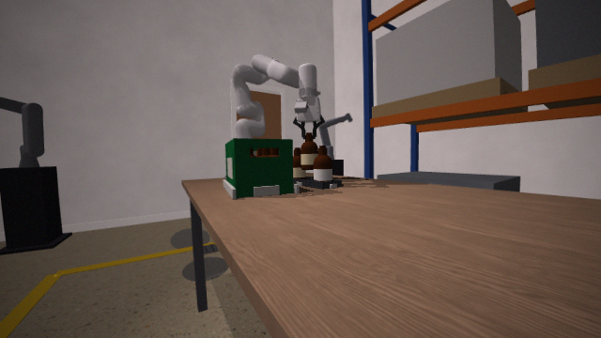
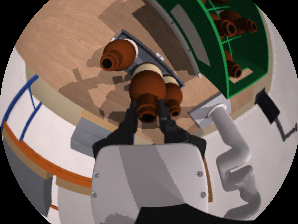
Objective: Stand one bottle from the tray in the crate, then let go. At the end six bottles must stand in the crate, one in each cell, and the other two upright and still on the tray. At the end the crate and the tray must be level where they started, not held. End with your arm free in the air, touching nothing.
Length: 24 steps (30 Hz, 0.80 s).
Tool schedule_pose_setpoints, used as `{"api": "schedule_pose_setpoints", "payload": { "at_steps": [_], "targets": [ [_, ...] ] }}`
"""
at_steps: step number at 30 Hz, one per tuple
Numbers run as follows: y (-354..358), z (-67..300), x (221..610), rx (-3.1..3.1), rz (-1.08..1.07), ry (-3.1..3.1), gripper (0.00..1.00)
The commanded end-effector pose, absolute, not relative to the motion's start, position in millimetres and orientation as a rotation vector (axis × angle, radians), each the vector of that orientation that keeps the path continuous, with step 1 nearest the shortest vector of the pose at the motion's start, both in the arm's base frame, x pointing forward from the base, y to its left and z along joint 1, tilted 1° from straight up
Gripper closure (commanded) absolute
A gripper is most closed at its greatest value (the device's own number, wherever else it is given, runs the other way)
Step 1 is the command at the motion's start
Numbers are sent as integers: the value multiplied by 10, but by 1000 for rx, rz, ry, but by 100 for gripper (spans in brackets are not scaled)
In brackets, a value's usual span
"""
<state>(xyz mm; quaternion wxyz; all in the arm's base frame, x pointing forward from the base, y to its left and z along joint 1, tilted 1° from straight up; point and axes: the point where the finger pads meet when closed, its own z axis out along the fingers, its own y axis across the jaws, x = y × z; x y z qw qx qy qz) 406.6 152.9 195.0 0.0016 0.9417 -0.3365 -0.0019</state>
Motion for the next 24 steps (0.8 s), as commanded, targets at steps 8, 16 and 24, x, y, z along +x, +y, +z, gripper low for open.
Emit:
{"api": "schedule_pose_setpoints", "payload": {
  "at_steps": [8,16,24],
  "targets": [
    [1535,2087,4074,2958,-2,-1057,100],
    [1536,2139,4074,2958,-2,-1057,100],
    [1537,2174,4074,2958,-2,-1057,100]
  ]
}}
